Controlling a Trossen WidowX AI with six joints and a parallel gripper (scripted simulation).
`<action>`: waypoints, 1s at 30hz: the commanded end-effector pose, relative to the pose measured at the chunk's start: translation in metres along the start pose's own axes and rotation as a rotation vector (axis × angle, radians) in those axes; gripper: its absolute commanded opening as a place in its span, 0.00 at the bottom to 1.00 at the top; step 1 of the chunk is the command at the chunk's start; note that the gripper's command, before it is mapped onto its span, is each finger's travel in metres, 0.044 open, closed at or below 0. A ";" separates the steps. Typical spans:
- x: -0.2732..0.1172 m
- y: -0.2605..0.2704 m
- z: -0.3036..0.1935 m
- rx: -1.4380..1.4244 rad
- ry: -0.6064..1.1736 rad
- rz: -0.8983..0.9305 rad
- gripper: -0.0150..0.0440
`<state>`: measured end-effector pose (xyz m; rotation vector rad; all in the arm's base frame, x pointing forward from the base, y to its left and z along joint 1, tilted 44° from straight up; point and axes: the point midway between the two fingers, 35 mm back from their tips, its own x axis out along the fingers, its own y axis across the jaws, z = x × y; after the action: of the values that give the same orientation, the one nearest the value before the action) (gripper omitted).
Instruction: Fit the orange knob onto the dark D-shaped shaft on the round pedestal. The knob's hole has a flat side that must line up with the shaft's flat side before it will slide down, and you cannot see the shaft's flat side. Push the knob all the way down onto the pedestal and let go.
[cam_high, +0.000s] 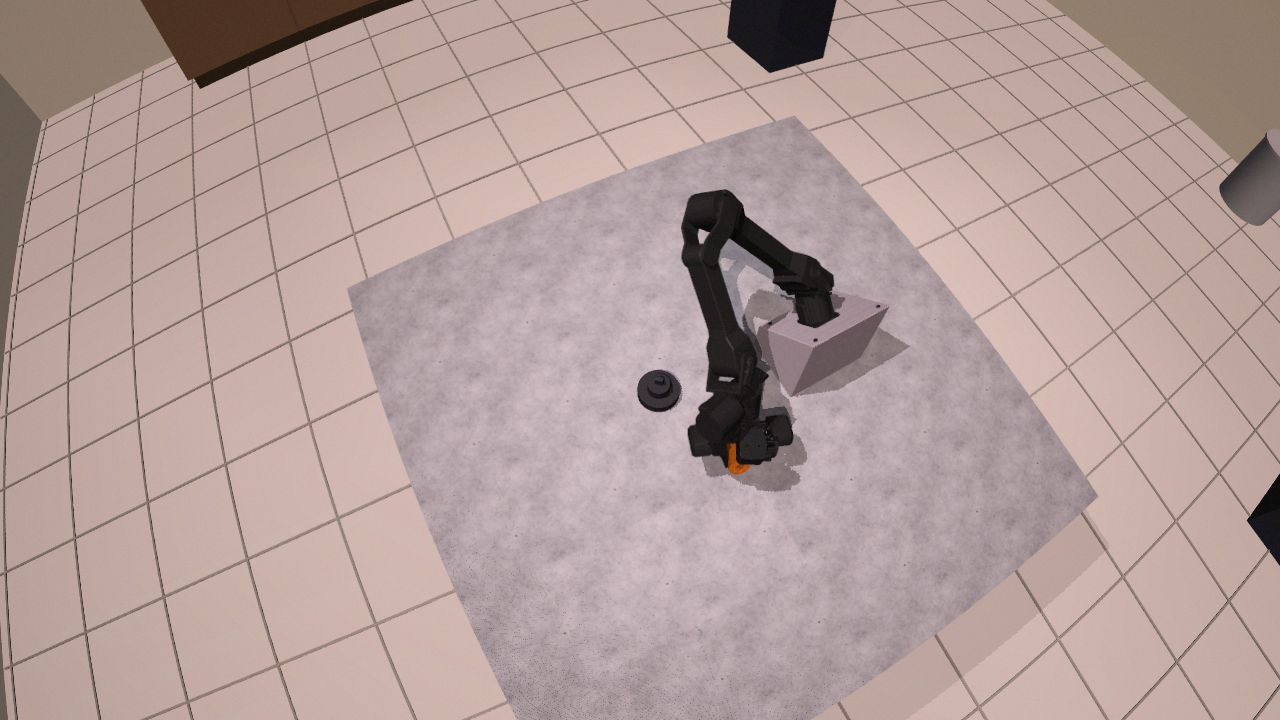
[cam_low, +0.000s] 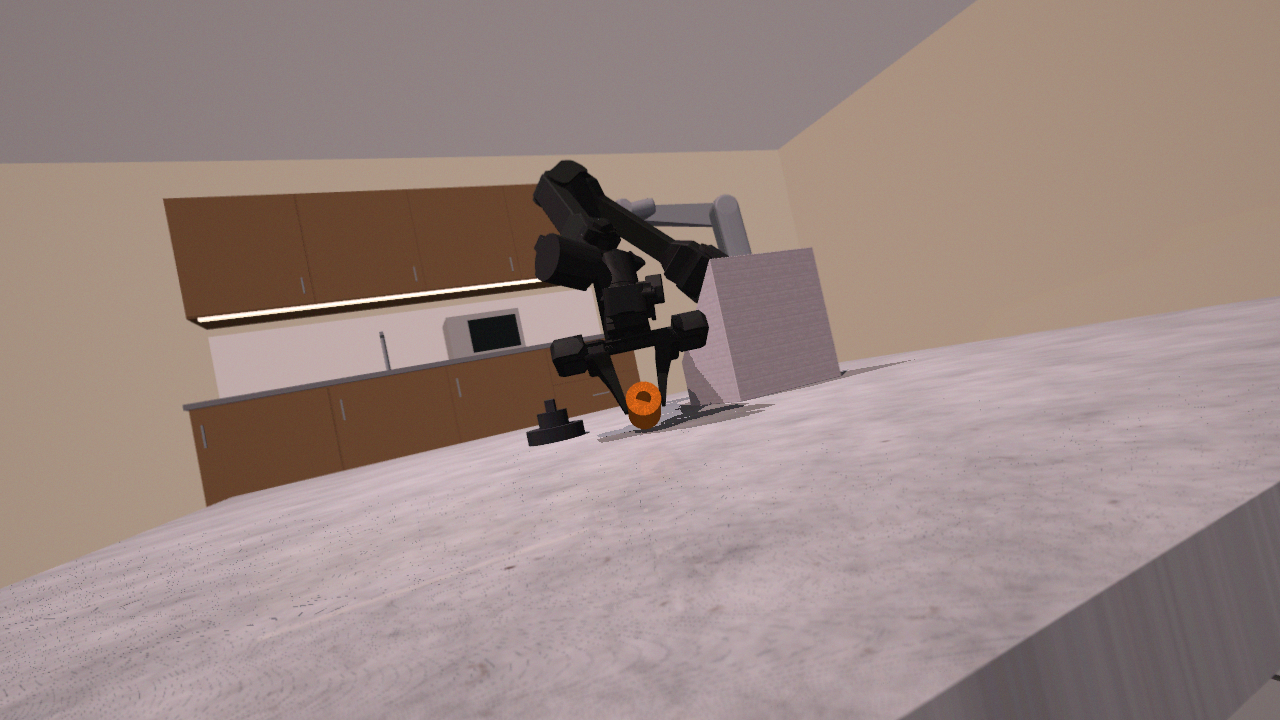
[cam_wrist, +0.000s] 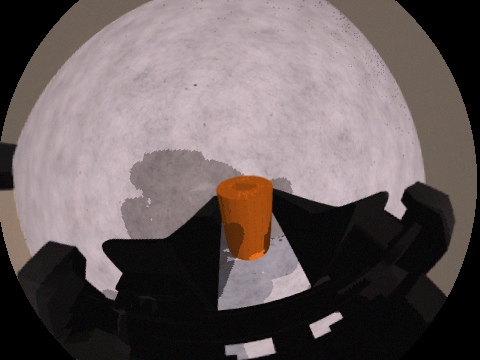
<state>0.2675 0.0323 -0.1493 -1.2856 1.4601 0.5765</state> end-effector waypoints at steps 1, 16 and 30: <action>-0.003 0.001 -0.004 -0.002 -0.056 0.002 0.56; -0.011 0.001 -0.017 -0.003 -0.286 0.004 0.56; -0.015 0.002 -0.030 -0.005 -0.484 0.007 0.56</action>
<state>0.2545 0.0152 -0.1280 -1.0665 1.0892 0.8146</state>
